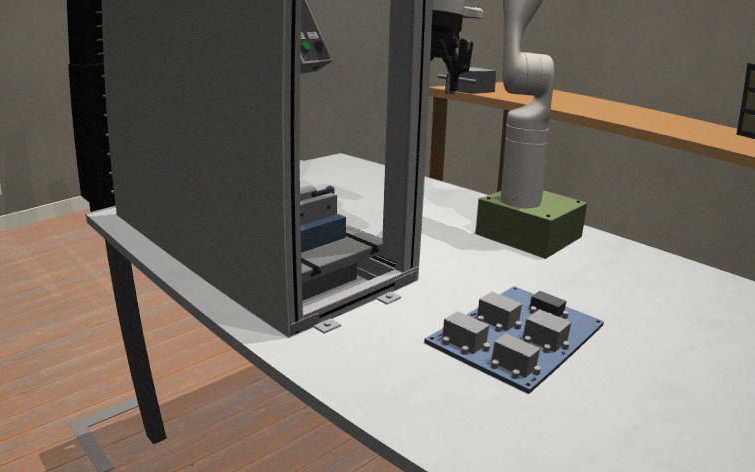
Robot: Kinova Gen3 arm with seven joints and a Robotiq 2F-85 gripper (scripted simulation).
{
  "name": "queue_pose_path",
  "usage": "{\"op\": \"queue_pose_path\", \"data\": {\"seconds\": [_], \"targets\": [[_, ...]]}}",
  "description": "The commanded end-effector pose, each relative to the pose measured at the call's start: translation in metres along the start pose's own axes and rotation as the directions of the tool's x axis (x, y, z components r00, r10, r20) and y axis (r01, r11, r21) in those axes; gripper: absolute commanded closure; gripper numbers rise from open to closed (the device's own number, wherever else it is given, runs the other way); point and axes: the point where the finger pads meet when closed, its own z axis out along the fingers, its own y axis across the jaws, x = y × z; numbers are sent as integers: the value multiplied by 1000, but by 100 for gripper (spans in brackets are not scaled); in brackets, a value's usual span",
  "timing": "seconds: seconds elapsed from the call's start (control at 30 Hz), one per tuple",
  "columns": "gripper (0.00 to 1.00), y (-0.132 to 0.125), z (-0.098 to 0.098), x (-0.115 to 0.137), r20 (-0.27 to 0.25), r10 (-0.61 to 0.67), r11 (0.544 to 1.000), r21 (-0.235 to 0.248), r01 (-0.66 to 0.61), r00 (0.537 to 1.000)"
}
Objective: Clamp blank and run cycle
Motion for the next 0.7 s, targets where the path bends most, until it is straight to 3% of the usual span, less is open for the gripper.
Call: {"op": "queue_pose_path", "data": {"seconds": [0.0,0.4,0.67], "targets": [[20,3,2,-21,2,-15,1000,-3,15,1000],[20,3,2,-21,2,-15,1000,-3,15,1000],[20,4,4,-42,2,-15,1000,-3,15,1000]]}}
